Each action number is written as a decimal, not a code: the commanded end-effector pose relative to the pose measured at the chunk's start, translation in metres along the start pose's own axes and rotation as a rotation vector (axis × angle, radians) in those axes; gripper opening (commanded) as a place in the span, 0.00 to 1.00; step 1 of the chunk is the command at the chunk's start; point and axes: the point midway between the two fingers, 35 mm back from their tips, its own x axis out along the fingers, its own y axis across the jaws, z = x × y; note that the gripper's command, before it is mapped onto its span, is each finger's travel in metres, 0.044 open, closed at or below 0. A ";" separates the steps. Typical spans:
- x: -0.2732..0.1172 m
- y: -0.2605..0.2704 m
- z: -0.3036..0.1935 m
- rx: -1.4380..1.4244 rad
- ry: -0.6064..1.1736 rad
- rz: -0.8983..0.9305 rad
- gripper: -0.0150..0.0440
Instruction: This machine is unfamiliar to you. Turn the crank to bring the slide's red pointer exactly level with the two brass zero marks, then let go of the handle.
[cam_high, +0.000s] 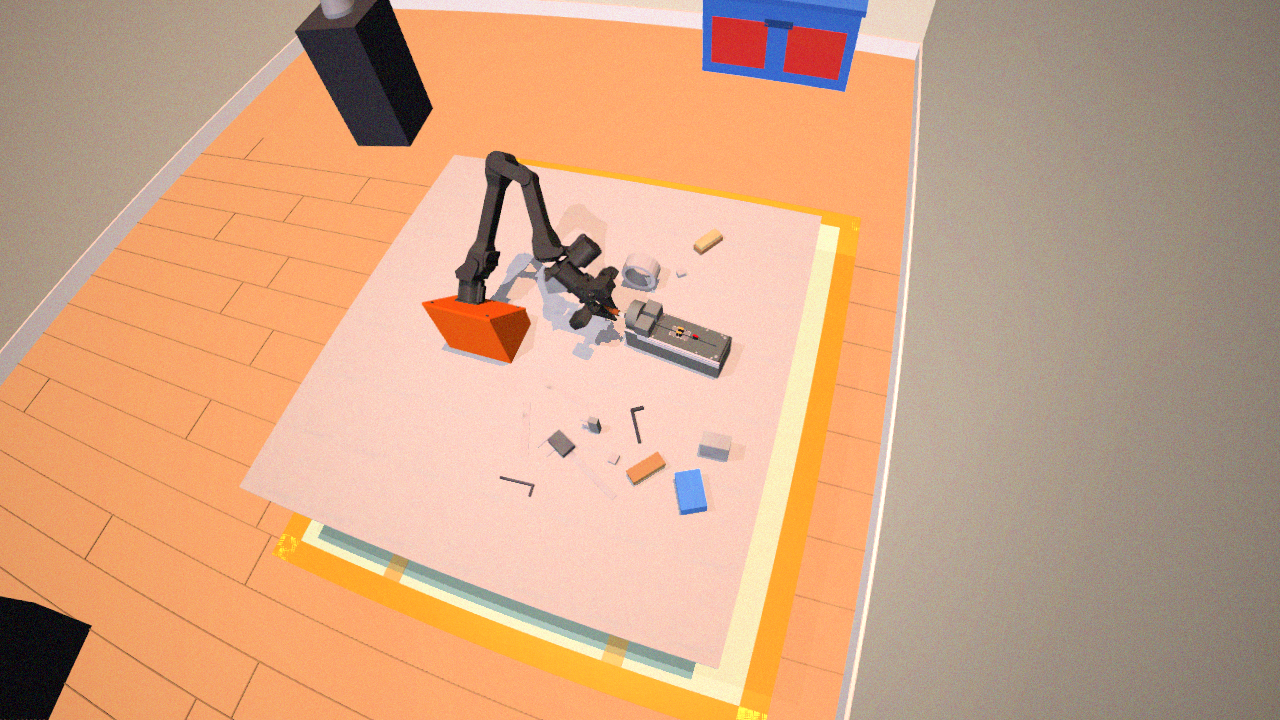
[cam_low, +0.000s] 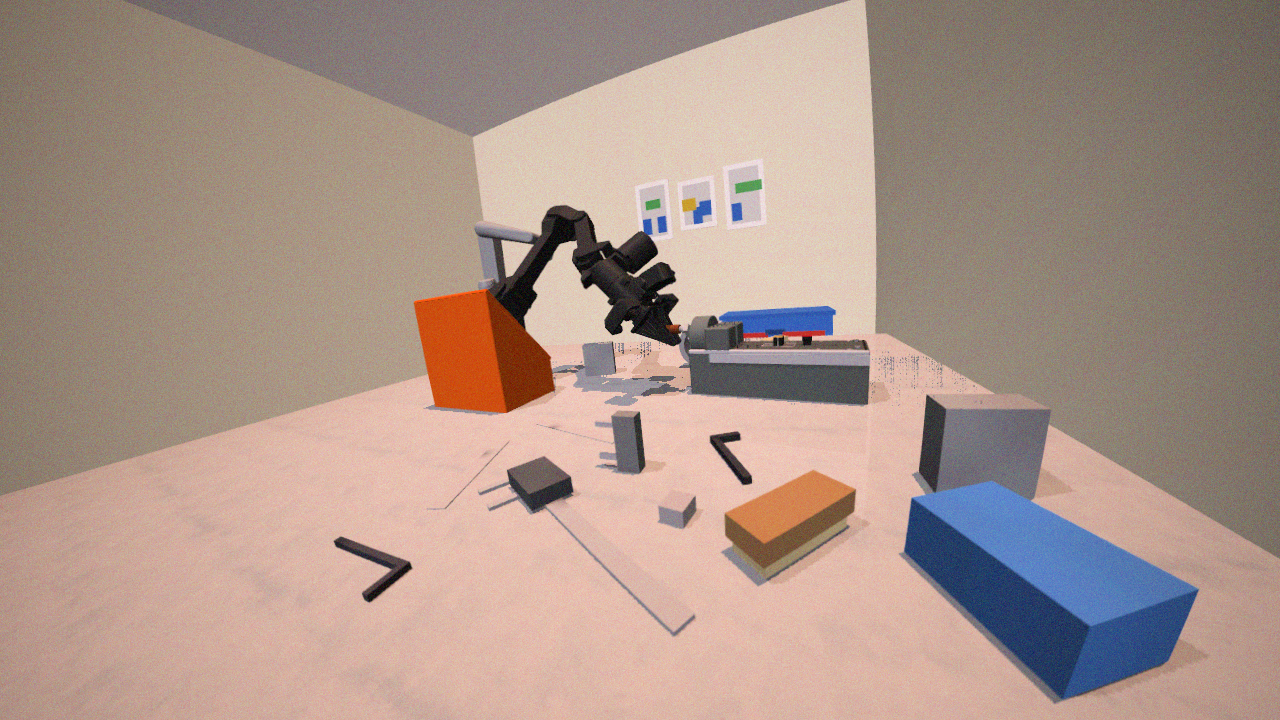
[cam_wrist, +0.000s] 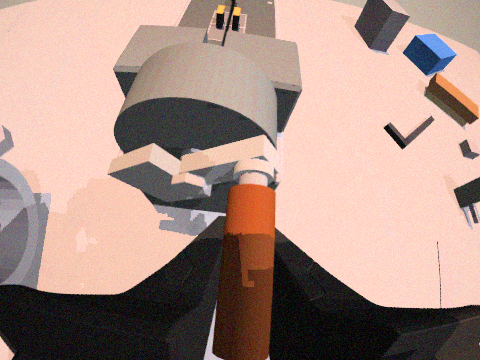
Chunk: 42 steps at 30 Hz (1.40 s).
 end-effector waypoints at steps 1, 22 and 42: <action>0.001 -0.001 -0.001 0.004 0.001 -0.007 0.25; 0.001 -0.001 -0.001 0.004 0.001 -0.007 0.25; 0.001 0.000 -0.001 0.000 0.001 -0.002 0.30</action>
